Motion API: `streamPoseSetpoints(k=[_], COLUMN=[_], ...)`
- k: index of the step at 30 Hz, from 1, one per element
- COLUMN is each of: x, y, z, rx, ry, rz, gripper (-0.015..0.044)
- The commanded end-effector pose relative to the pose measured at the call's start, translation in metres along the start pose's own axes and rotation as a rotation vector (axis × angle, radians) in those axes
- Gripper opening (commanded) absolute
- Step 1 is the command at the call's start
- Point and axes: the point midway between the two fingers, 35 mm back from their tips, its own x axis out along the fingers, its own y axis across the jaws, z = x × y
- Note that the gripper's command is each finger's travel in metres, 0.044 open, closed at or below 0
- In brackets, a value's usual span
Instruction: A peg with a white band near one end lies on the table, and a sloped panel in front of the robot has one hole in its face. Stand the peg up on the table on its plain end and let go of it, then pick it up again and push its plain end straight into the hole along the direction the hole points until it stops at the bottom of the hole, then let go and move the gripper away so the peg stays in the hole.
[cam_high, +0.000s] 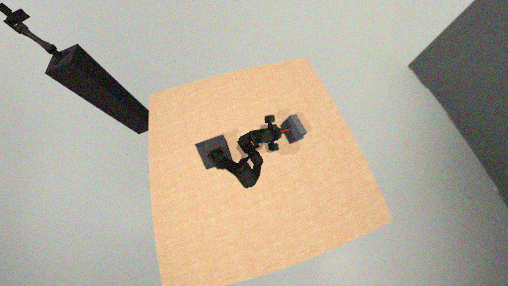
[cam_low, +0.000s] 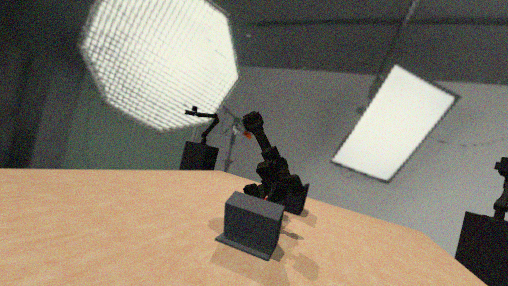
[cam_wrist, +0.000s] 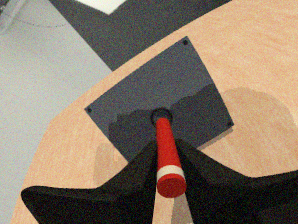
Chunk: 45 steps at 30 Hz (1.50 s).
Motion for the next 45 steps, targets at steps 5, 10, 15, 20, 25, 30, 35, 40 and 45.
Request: streamPoseSetpoints(k=[5,10,15,20,25,30,35,40,45], x=[0.0000,0.0003,0.0014,0.0032,0.0040,0.0049,0.0059,0.0069,0.0078], y=[0.0005,0.0007,0.0007,0.0007,0.0010,0.0013,0.0016,0.0018,0.0019], z=[0.0036,0.0053,0.0060,0.0053,0.0050,0.0054,0.0054,0.0054,0.0054], rx=[0.003,0.003,0.003,0.003,0.003,0.003,0.003,0.003,0.003], ry=[-0.002,-0.002,-0.002,-0.002,-0.002,-0.003,-0.003,-0.003,-0.003], rz=[-0.003,-0.003,-0.003,-0.003,-0.003,-0.003,-0.003,-0.003,-0.003], gripper=[0.0000,0.0000,0.0000,0.0000,0.0000,0.0000,0.0000,0.0000,0.0000])
